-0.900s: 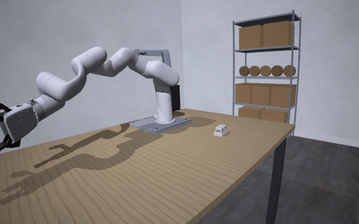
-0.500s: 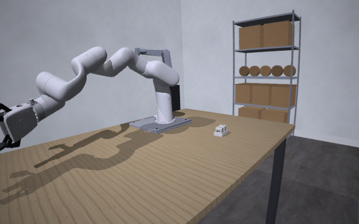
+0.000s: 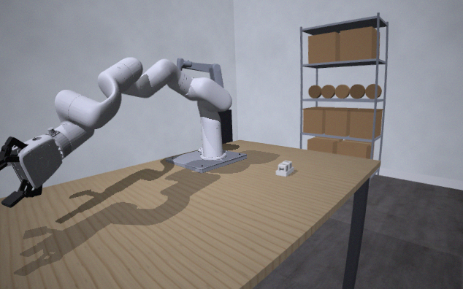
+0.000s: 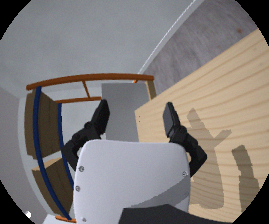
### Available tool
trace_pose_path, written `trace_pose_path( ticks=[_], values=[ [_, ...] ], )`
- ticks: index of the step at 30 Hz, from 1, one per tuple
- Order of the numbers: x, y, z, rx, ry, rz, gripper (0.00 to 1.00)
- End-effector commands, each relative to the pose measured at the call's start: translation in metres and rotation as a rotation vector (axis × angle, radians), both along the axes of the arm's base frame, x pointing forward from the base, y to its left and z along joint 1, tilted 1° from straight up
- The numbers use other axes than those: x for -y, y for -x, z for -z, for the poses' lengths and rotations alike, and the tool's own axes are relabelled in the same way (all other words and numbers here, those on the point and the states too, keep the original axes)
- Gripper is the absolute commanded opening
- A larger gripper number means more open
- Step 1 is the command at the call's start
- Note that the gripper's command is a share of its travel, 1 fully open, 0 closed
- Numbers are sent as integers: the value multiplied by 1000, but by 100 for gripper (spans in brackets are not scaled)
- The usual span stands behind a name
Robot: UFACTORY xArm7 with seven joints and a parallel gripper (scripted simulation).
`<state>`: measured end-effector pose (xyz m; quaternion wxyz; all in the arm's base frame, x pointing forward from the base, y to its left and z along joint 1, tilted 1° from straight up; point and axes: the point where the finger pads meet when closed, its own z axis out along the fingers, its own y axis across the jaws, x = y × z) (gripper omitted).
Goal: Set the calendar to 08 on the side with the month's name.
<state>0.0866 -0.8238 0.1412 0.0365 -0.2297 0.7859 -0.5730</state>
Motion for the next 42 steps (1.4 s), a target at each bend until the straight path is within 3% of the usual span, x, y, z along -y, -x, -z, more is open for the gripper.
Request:
trace_pose_path(
  ticks=[1,2,3,4,7,8,11,12,14,16,17,18,20,24,25,29,30,33,35,36,37,39,41,42],
  values=[
    [-26,-57,5,22,-72,-44,100],
    [-26,-57,5,22,-72,-44,100],
    [-44,-91,11,33,-137,-88,100],
    [-50,-102,12,33,-137,-88,100],
    [-51,-105,12,33,-137,-88,100],
    [-80,-150,18,38,-213,-140,100],
    [-86,-159,19,38,-213,-140,100],
    [-109,-186,25,32,-297,-200,100],
    [-126,-209,26,32,-297,-200,100],
    [-131,-214,26,32,-297,-200,100],
    [-157,-238,32,13,-388,-267,100],
    [-166,-248,32,13,-388,-267,100],
    [-183,-265,33,13,-388,-267,100],
    [-186,-268,33,13,-388,-267,100],
    [-238,-307,38,-22,-480,-339,100],
    [-251,-316,38,-22,-480,-339,100],
    [-285,-332,43,-75,-570,-414,100],
    [-319,-353,42,-75,-570,-414,100],
    [-323,-356,42,-75,-570,-414,100],
    [-359,-366,45,-146,-653,-487,100],
    [-372,-372,45,-146,-653,-487,100],
    [-393,-381,44,-146,-653,-487,100],
    [-393,-381,44,-146,-653,-487,100],
    [-433,-387,46,-231,-726,-557,100]
  ],
)
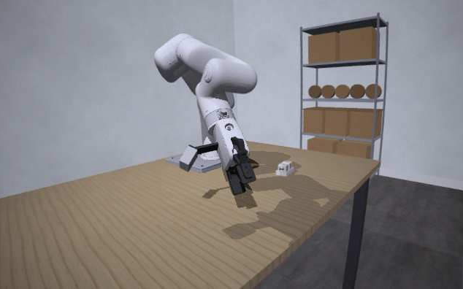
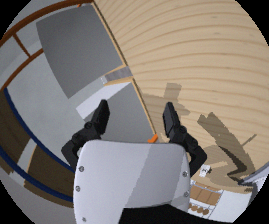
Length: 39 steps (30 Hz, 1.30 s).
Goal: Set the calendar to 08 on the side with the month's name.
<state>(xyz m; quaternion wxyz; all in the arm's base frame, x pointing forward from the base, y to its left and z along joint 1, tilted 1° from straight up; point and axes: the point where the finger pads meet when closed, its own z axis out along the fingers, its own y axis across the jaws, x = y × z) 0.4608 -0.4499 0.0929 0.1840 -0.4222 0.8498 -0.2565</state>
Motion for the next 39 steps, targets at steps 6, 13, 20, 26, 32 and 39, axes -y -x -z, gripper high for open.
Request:
trace_pose_path(
  ticks=[6,13,20,26,32,39],
  values=[
    [-134,-23,-2,-157,-117,-189,100],
    [-225,-23,-6,-242,-147,-273,100],
    [-290,-10,-9,-327,-162,-350,100],
    [-370,26,-16,-478,-161,-474,100],
    [-415,58,-23,-587,-139,-556,100],
    [-441,84,-28,-667,-113,-610,100]
  ],
)
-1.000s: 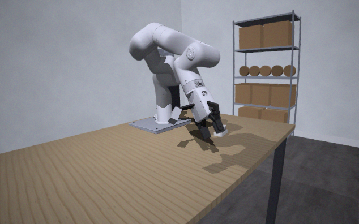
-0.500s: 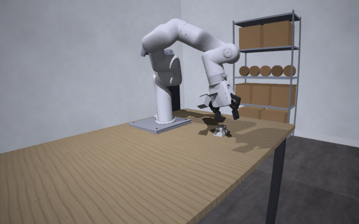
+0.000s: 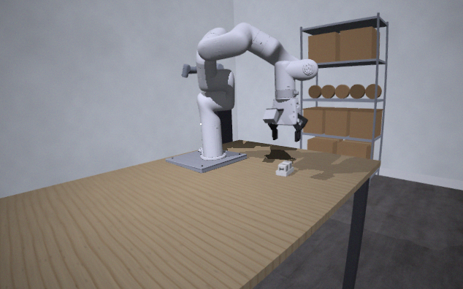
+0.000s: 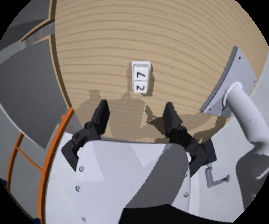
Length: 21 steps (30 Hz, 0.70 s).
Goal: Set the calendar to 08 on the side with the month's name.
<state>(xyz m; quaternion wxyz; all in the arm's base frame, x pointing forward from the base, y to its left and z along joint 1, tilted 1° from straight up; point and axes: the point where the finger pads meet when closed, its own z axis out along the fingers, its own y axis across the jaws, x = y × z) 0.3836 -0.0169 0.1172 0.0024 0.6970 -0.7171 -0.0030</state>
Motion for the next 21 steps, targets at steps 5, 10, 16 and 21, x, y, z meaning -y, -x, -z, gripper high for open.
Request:
trace_pose_path(
  ticks=[5,10,16,21],
  values=[
    [-8,7,-4,-15,6,-15,100],
    [-8,7,-4,-15,6,-15,100],
    [-8,7,-4,-15,6,-15,100],
    [-8,8,-3,-18,5,-30,100]
  ],
)
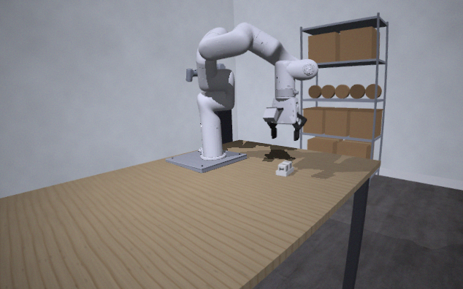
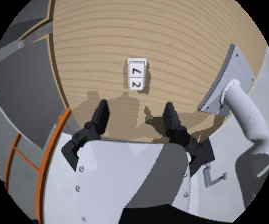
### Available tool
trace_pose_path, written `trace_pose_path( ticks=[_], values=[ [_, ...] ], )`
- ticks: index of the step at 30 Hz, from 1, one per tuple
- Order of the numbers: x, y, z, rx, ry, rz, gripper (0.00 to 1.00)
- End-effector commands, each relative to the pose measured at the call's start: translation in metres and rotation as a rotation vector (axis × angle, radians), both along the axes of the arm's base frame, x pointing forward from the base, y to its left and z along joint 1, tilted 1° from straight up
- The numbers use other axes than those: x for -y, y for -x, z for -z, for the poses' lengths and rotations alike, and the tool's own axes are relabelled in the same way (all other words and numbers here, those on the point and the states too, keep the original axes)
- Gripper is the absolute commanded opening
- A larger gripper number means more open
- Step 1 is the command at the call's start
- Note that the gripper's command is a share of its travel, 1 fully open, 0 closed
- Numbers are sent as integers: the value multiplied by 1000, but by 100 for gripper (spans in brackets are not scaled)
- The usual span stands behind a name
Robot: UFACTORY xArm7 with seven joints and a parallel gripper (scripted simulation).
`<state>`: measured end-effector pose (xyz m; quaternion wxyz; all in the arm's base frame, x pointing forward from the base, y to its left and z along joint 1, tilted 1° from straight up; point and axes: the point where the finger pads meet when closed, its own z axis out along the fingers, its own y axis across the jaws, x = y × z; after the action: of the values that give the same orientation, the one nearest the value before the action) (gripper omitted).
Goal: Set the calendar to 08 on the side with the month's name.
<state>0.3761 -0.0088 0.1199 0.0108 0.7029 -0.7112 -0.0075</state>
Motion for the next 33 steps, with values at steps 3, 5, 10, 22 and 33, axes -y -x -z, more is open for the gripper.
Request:
trace_pose_path(
  ticks=[3,5,10,22,33],
  values=[
    [1,6,2,-13,-4,-70,100],
    [3,12,6,-28,-9,-140,100],
    [6,27,12,-56,-23,-297,100],
    [13,59,22,-102,-73,-688,100],
    [19,84,26,-112,-119,-1042,100]
  ],
)
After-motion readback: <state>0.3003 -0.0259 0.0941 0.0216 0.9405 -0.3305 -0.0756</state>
